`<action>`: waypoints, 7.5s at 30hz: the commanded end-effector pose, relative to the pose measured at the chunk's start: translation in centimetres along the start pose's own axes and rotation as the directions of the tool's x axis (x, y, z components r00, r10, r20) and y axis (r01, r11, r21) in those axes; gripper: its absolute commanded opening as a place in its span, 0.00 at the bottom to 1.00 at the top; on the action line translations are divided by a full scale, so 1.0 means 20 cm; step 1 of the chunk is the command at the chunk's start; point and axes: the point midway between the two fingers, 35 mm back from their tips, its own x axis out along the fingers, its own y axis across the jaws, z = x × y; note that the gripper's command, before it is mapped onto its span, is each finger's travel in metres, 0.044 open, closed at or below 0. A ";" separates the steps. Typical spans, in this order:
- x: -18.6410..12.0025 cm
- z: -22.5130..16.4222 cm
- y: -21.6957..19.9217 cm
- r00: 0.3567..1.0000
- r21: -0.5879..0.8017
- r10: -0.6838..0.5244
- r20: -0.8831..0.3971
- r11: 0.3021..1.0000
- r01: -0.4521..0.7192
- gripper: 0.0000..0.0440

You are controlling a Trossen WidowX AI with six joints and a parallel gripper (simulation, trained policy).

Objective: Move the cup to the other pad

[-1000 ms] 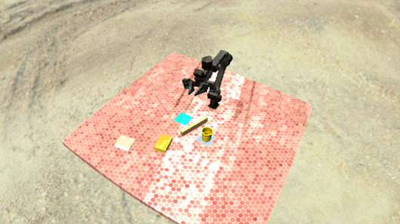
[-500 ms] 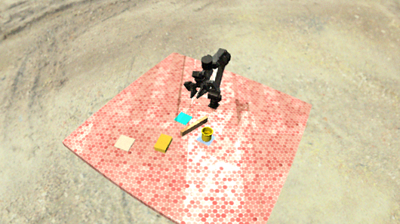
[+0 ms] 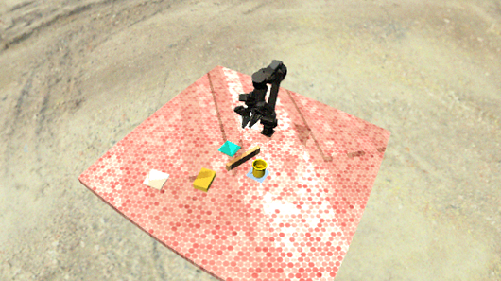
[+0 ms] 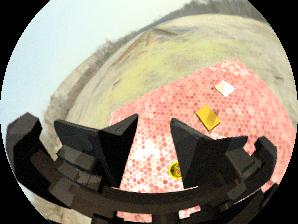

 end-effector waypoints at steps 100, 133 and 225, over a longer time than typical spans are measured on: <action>0.34 -1.14 -0.73 0.255 -0.140 -0.713 -0.653 0.445 0.885 0.46; 0.18 -1.03 -0.76 0.301 -0.127 -0.690 -0.658 0.496 0.859 0.00; -0.10 -0.81 -1.53 0.487 0.438 -0.680 -0.549 0.262 0.860 0.08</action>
